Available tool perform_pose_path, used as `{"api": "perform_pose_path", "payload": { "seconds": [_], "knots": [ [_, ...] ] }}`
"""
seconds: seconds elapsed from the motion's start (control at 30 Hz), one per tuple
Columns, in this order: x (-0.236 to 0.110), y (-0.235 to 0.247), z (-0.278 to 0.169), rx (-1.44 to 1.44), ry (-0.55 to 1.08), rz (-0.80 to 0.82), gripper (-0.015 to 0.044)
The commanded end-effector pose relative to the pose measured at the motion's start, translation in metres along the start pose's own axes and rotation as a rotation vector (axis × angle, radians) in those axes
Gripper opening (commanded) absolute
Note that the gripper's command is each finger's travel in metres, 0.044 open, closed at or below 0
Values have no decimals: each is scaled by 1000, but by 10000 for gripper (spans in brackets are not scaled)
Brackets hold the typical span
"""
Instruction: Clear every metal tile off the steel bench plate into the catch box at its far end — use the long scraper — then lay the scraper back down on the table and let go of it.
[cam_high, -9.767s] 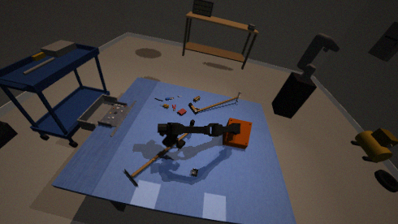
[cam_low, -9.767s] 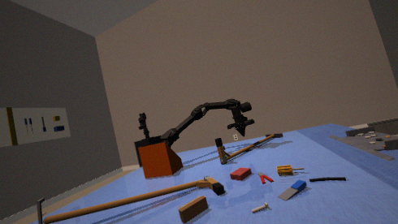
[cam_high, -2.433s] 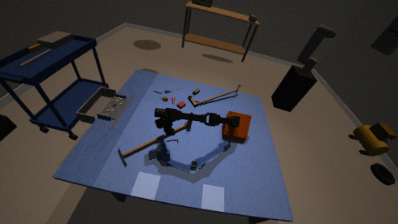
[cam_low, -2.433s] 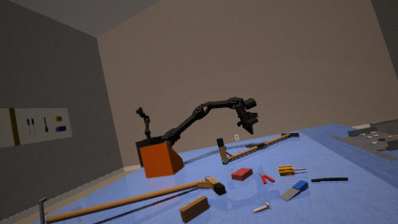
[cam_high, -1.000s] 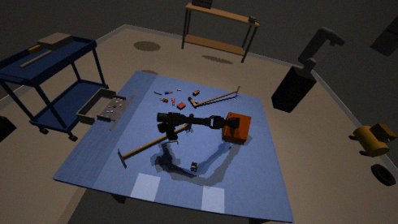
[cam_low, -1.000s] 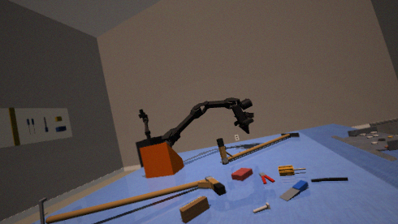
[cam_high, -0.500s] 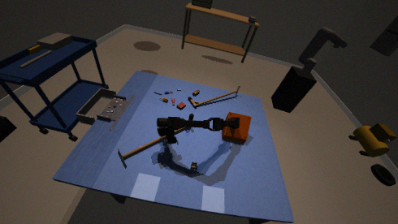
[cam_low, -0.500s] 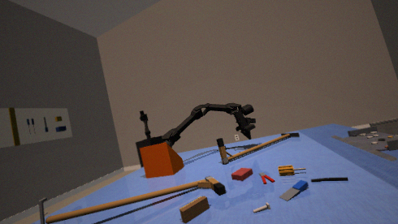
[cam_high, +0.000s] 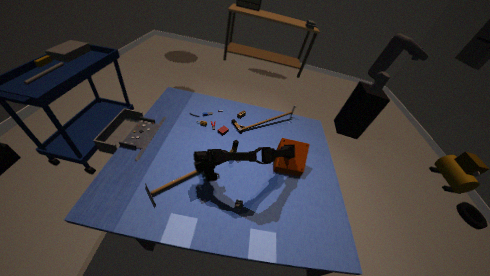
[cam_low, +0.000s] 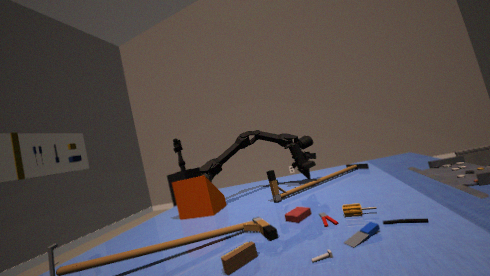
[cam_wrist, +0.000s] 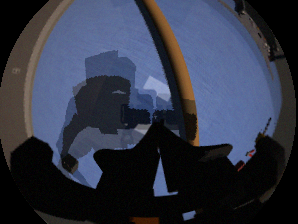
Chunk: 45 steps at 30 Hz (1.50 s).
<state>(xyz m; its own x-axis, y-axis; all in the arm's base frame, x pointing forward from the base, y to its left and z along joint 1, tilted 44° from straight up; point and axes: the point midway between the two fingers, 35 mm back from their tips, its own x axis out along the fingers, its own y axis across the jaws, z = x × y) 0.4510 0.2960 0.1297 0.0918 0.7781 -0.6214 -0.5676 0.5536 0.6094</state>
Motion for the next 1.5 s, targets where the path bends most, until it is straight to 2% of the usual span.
{"api": "perform_pose_path", "payload": {
  "seconds": [0.0, 0.17, 1.47],
  "knots": [
    [11, 1, -5, 10, 1, -3, 0],
    [21, 2, -8, 16, -1, -2, 0],
    [25, -30, 7, 15, 0, -5, 0]
  ]
}}
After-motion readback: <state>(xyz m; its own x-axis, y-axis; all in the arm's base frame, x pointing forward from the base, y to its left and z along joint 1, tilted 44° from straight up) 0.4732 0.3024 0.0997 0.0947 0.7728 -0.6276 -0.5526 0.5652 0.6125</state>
